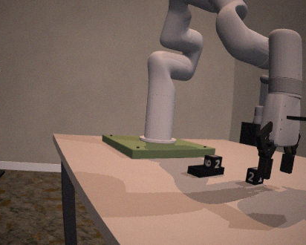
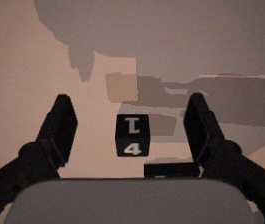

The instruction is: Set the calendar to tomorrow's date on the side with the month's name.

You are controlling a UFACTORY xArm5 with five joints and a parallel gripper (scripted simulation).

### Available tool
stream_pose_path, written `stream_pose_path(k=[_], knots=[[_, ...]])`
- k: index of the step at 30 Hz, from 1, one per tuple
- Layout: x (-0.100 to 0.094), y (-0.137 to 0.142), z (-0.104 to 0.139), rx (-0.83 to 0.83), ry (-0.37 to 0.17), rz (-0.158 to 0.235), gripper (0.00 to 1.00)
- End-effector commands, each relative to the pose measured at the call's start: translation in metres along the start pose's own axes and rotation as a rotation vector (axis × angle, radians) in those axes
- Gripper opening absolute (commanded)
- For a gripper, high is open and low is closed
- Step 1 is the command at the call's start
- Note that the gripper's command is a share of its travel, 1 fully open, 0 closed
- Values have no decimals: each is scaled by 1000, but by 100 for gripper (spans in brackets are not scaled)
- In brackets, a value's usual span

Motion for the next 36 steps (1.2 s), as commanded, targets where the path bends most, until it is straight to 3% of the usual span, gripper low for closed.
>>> stream_pose_path(k=[1, 16, 28, 36], knots=[[-2, 0, -1, 0, 4, 1, 100], [-2, 0, -1, 0, 4, 1, 100], [-27, 0, -1, 0, 4, 1, 100], [-29, 0, 1, -89, 4, 1, 100]])
Point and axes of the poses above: the point where the finger pads meet when closed, its own x axis out along the fingers, its own y axis across the jaws, z = x × y, the point moved 9 cm from there along -x, back along the fingers, and after that the axes turned 14 degrees about -x, right-handed, at the moved point
